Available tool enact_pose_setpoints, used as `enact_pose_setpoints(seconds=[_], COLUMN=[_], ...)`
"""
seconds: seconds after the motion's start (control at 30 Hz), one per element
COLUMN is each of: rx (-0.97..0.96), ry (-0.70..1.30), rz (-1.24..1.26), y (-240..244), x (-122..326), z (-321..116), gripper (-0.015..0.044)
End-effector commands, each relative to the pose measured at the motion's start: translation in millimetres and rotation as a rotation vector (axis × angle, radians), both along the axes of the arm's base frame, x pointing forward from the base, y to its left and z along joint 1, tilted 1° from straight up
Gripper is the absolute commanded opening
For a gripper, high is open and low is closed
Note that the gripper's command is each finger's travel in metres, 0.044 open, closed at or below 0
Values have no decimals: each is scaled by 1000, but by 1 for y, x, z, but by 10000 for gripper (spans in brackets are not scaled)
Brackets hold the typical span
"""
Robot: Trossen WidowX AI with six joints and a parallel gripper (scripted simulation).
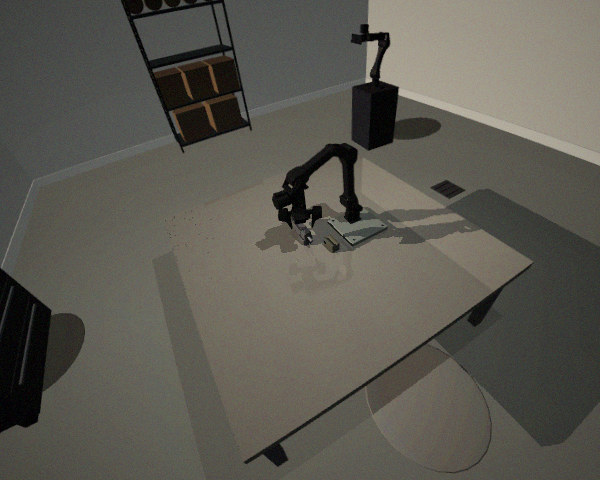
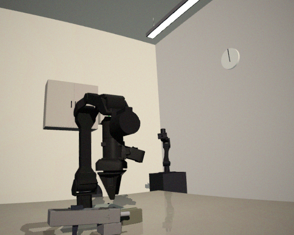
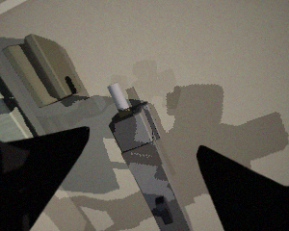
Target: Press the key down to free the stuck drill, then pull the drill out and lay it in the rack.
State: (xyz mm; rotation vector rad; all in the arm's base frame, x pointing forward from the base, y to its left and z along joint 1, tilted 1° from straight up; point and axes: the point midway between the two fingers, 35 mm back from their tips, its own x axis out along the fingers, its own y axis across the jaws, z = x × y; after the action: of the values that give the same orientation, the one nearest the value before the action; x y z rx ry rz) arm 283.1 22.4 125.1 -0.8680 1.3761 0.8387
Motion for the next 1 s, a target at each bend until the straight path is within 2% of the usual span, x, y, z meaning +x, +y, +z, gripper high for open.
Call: enact_pose_setpoints(seconds=[0.0,0.97], rx=[-13,-13], ry=[0,0], rz=[553,576], y=[51,50], x=[-20,-20], z=[-38,-50], gripper=[440,440])
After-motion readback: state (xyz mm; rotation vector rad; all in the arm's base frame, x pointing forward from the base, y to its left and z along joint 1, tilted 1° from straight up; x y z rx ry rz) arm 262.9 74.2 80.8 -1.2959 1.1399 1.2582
